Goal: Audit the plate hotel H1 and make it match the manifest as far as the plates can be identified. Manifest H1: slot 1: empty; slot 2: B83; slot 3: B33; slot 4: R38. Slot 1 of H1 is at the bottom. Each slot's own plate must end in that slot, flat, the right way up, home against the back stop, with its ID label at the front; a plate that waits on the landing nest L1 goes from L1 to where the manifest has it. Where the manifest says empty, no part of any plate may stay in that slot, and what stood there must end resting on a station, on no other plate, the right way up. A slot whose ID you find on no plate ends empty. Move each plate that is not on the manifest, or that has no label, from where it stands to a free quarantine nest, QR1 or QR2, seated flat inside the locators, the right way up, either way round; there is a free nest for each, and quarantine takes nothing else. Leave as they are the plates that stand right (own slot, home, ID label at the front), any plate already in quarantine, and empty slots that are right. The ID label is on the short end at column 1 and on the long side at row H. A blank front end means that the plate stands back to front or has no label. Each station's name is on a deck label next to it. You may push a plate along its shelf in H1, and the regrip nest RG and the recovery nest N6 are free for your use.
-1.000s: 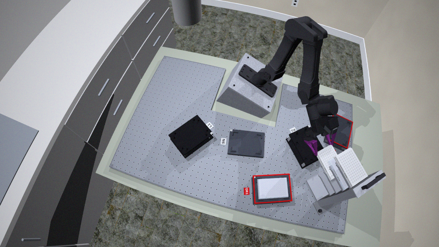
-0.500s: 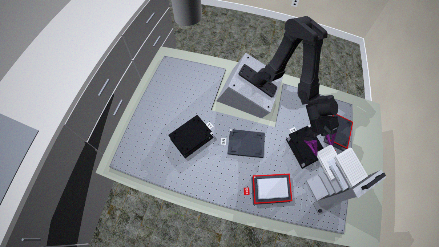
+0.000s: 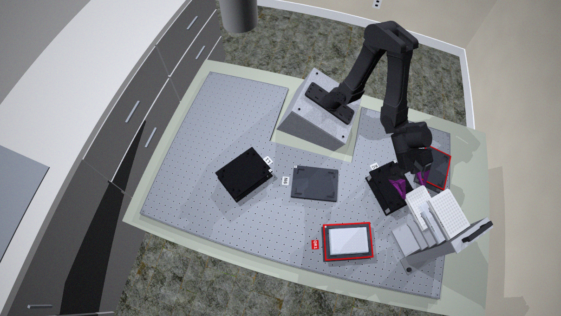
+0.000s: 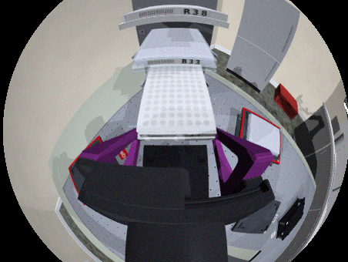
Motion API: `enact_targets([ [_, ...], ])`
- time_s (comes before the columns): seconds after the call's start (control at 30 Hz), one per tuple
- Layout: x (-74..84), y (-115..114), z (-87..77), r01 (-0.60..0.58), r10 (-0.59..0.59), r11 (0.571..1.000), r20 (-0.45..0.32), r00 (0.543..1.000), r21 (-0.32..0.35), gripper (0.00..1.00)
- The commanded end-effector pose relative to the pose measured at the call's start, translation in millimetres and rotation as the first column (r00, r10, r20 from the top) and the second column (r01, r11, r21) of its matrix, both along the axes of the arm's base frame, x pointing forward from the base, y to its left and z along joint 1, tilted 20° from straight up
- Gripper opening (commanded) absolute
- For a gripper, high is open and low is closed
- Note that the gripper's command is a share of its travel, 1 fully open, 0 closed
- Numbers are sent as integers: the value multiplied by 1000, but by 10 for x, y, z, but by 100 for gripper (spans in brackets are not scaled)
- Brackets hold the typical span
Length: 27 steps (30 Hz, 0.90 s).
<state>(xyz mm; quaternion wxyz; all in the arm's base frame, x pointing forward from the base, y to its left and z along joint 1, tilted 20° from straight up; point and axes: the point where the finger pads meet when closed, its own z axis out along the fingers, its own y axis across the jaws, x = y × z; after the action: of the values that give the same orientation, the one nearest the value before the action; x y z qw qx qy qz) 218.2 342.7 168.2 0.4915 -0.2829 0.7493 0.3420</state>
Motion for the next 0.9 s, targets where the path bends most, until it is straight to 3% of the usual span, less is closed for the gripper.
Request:
enact_targets([
  [0.0,108,65,210,15,-17,999,40,999,49,86],
  [0.8,96,78,196,13,-15,999,40,999,49,86],
  [0.87,89,65,274,12,-16,998,50,999,66,86],
])
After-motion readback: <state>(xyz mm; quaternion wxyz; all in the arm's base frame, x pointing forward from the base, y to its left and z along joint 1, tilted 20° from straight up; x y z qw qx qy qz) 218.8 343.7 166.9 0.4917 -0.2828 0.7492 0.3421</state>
